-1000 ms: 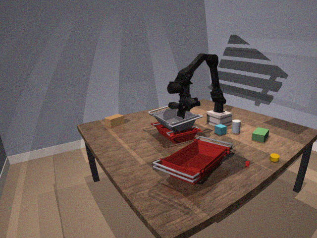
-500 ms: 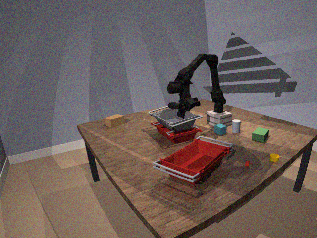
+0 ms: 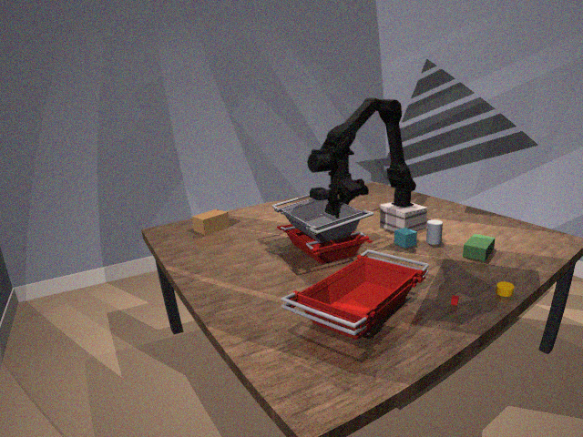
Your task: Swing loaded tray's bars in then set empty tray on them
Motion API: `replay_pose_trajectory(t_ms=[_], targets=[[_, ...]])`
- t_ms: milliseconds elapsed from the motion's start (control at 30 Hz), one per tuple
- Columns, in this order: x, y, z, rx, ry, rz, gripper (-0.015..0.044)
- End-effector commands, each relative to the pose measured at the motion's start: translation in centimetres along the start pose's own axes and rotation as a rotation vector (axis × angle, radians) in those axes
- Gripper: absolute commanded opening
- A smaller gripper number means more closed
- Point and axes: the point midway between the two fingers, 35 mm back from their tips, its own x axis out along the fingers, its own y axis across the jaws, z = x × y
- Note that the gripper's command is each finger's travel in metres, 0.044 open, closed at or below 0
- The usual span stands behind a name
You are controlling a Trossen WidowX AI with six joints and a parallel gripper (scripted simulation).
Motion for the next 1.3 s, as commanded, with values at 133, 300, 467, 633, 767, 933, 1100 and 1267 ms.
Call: replay_pose_trajectory(t_ms=[133,300,467,633,767,933,1100,1267], targets=[[0.0,0.0,0.0,0.0,0.0,0.001,0.0],[0.8,0.4,0.0,0.001,-0.001,0.016,0.0],[1.4,0.8,0.0,0.001,-0.001,0.029,0.0],[1.4,0.8,0.0,0.001,-0.001,0.029,0.0],[1.4,0.8,0.0,0.001,-0.001,0.029,0.0],[1.4,0.8,0.0,0.001,-0.001,0.029,0.0],[1.4,0.8,0.0,0.001,-0.001,0.029,0.0],[1.4,0.8,0.0,0.001,-0.001,0.029,0.0]])
